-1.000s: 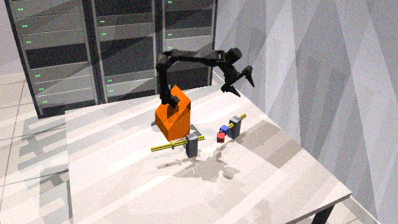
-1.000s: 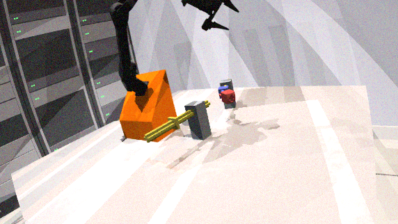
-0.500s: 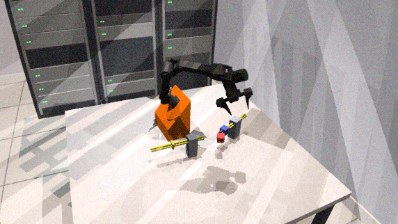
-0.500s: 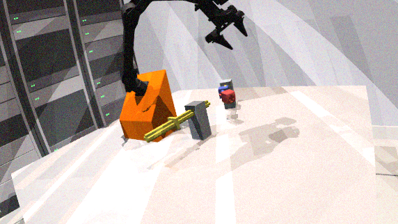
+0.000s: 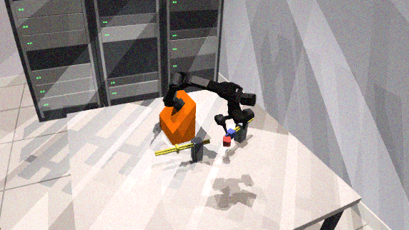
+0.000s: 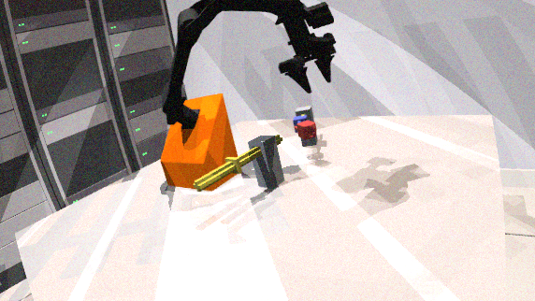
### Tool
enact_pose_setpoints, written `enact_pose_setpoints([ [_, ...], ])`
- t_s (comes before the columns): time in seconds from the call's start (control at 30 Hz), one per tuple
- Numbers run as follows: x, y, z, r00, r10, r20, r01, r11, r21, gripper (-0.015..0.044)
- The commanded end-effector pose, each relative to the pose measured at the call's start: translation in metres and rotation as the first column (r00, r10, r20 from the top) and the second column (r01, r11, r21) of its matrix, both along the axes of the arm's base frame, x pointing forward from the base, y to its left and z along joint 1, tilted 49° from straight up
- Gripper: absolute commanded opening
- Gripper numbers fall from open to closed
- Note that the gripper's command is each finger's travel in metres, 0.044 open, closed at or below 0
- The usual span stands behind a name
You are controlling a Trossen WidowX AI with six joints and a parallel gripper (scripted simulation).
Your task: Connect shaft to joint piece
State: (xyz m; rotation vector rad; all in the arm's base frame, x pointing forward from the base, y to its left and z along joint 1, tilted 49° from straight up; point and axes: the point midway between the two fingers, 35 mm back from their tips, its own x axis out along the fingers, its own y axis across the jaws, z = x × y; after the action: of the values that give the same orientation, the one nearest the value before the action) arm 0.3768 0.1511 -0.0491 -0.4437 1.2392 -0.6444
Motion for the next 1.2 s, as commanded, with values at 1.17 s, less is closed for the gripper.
enact_pose_setpoints([
  [1.17,0.016,-0.102,-0.052,0.936,-0.351,0.008,0.351,0.936,-0.016,0.044],
])
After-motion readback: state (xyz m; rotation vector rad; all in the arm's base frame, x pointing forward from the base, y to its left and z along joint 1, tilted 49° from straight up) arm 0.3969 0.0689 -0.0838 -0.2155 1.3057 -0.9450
